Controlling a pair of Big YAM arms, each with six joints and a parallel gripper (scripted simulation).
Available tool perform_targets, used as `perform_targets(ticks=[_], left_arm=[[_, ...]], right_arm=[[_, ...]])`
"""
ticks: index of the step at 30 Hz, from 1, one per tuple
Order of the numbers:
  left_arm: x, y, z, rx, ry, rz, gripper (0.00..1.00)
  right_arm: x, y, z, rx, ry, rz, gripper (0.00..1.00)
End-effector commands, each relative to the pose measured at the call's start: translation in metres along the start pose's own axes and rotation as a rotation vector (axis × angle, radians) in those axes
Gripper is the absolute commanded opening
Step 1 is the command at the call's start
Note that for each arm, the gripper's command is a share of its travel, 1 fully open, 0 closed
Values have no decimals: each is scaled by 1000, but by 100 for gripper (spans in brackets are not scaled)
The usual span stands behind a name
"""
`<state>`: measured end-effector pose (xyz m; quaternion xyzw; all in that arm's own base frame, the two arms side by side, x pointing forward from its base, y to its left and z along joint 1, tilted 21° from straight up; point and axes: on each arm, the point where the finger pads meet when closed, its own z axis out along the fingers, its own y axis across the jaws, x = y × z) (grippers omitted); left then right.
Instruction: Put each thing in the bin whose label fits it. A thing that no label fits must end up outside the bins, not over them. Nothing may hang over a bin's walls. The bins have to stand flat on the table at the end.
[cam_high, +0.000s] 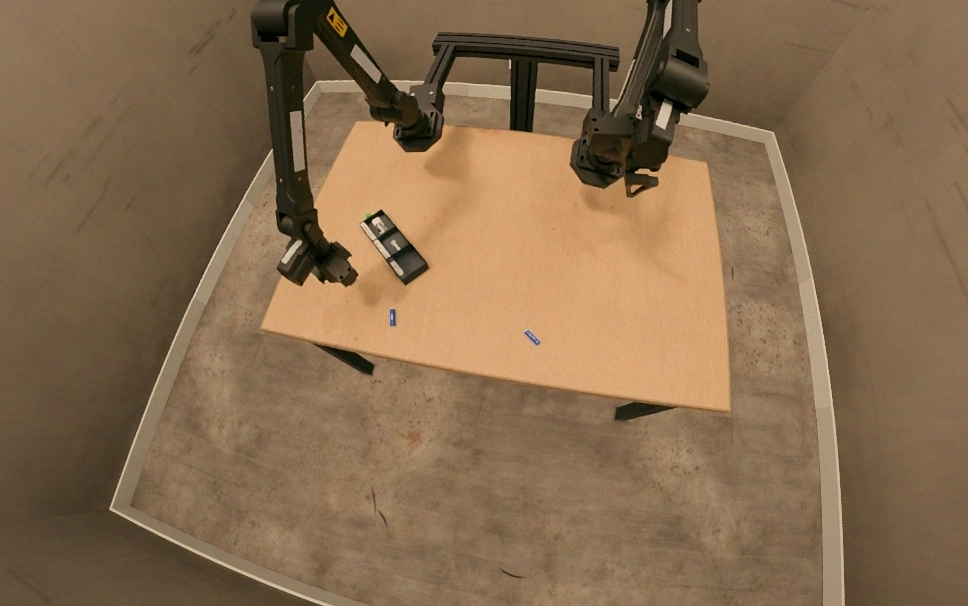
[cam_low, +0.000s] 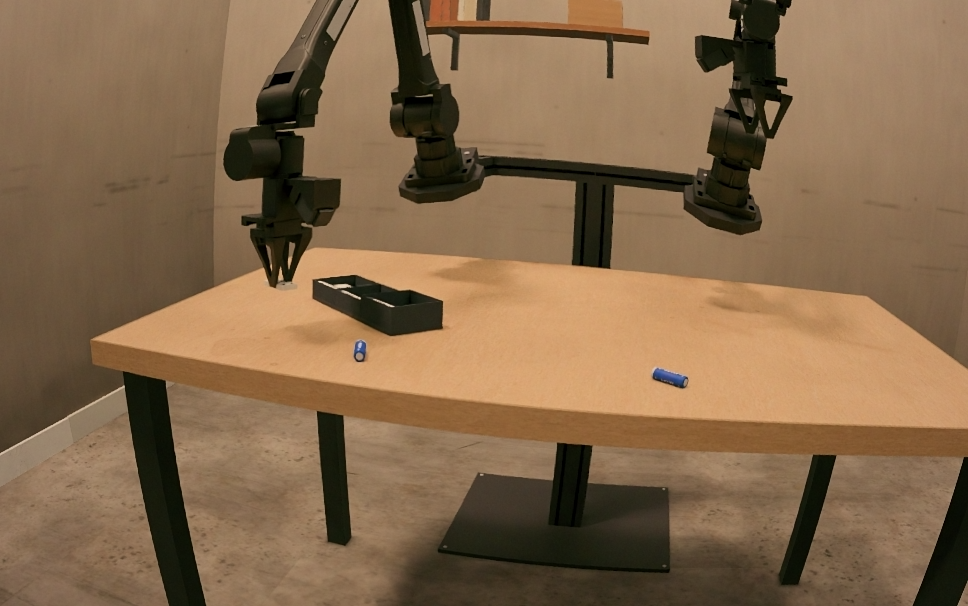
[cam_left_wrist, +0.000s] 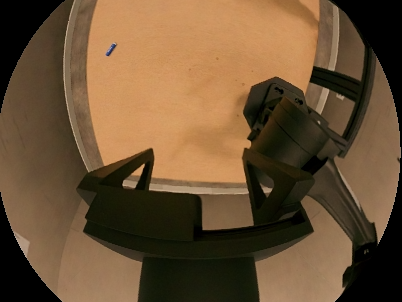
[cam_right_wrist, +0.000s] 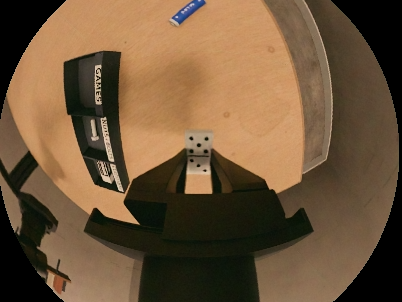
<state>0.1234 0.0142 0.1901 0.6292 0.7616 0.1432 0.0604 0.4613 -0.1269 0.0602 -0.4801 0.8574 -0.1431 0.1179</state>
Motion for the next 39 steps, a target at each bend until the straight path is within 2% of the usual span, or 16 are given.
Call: perform_targets(ticks=[1,13,15,32,35,39], left_arm=[[1,15,-30,-67,-22,-9,100],[1,15,-30,-67,-22,-9,100],[1,15,-30,-67,-22,-9,100],[1,15,-30,-67,-22,-9,100],[1,15,-30,-67,-22,-9,100],[1,15,-30,-67,-22,-9,100]], right_arm=[[-8,0,3,7,-4,-2,20],[-7,3,8,0,-2,-3,20],[-14,6,-7,33,-12,0,20],[-57,87,-5,29,-17,1,20],[-66,103,-5,25,-19,146,20],[-75,119,-5,25,-21,193,20]])
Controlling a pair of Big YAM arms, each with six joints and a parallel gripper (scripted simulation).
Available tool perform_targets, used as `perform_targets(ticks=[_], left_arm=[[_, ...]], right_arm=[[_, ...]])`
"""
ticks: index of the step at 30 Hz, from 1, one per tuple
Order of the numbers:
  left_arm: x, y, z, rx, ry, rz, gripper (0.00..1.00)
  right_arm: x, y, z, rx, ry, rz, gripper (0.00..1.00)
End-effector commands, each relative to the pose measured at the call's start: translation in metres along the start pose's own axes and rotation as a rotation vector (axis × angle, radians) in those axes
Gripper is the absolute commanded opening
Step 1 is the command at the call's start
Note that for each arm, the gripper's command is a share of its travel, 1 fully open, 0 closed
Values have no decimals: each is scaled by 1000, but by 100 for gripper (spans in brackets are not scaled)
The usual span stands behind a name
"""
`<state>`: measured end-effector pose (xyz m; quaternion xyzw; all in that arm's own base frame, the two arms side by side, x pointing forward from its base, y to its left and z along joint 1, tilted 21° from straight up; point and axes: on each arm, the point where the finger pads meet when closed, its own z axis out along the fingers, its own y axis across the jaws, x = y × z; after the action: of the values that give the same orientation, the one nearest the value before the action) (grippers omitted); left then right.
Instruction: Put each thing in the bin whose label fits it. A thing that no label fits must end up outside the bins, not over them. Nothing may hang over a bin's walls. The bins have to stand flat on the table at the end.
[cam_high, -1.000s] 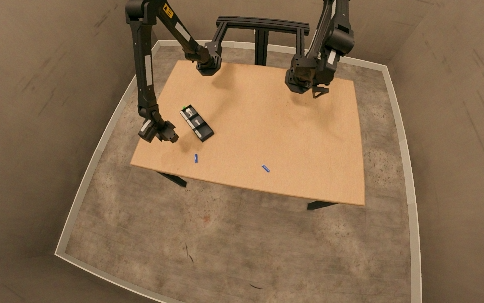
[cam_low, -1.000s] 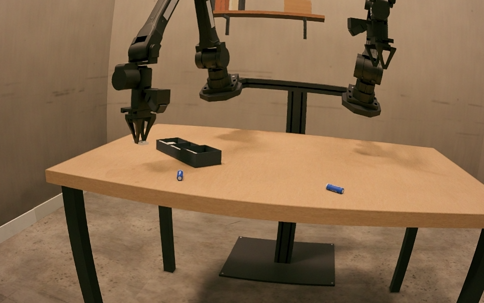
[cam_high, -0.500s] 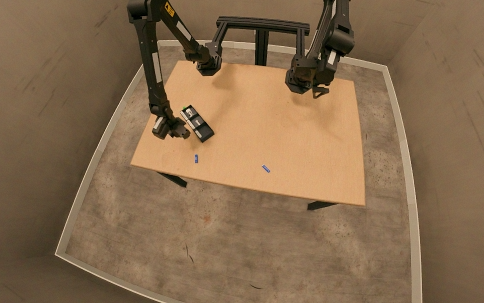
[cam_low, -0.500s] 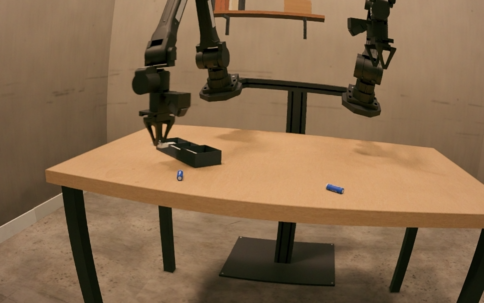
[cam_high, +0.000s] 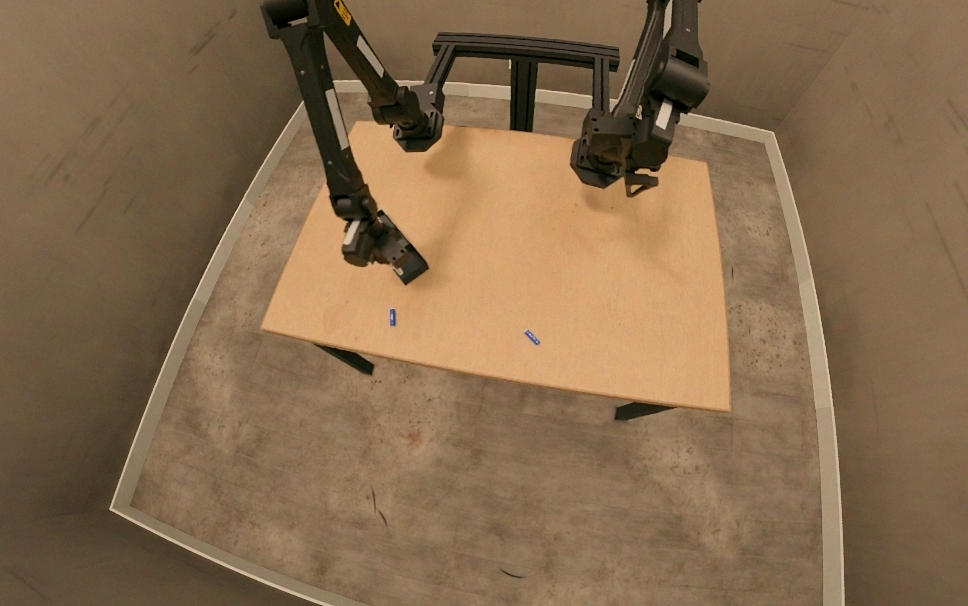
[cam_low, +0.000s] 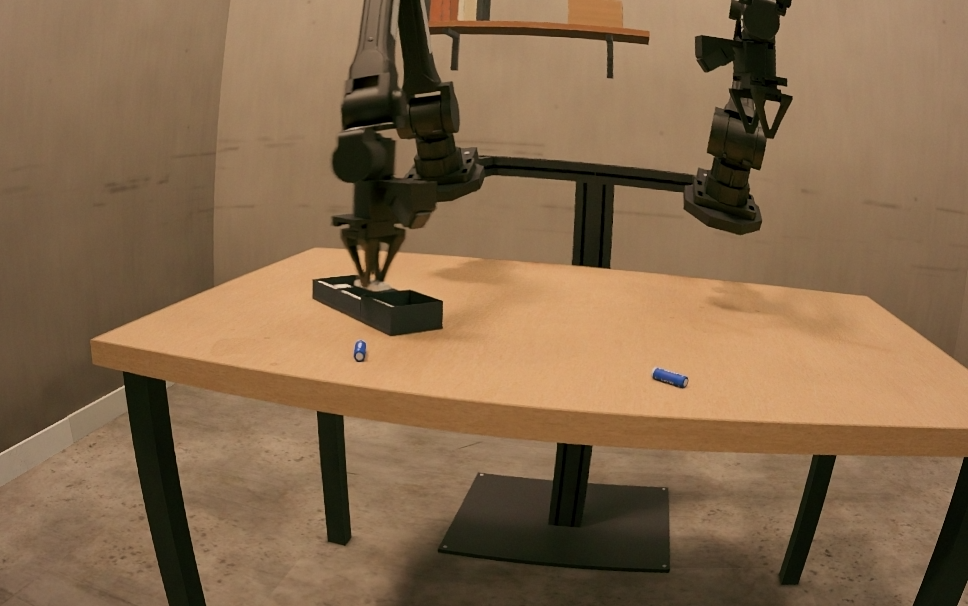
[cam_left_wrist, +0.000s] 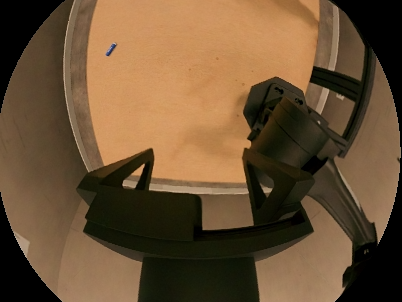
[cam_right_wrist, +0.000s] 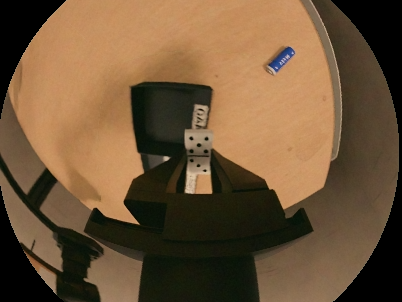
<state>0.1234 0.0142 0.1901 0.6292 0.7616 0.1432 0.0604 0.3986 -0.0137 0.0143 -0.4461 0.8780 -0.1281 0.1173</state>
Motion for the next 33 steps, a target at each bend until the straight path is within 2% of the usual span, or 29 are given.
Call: perform_targets(ticks=[1,10,12,14,33], left_arm=[[1,15,-30,-67,-22,-9,100],[1,15,-30,-67,-22,-9,100],[1,15,-30,-67,-22,-9,100],[1,15,-30,-67,-22,-9,100],[1,15,-30,-67,-22,-9,100]], right_arm=[[-13,-2,-11,48,-26,111,20],[-33,41,-10,45,-28,112,20],[-45,27,-17,62,-48,117,20],[-35,20,-15,61,-33,139,20],[-30,17,-17,51,-30,115,20]])
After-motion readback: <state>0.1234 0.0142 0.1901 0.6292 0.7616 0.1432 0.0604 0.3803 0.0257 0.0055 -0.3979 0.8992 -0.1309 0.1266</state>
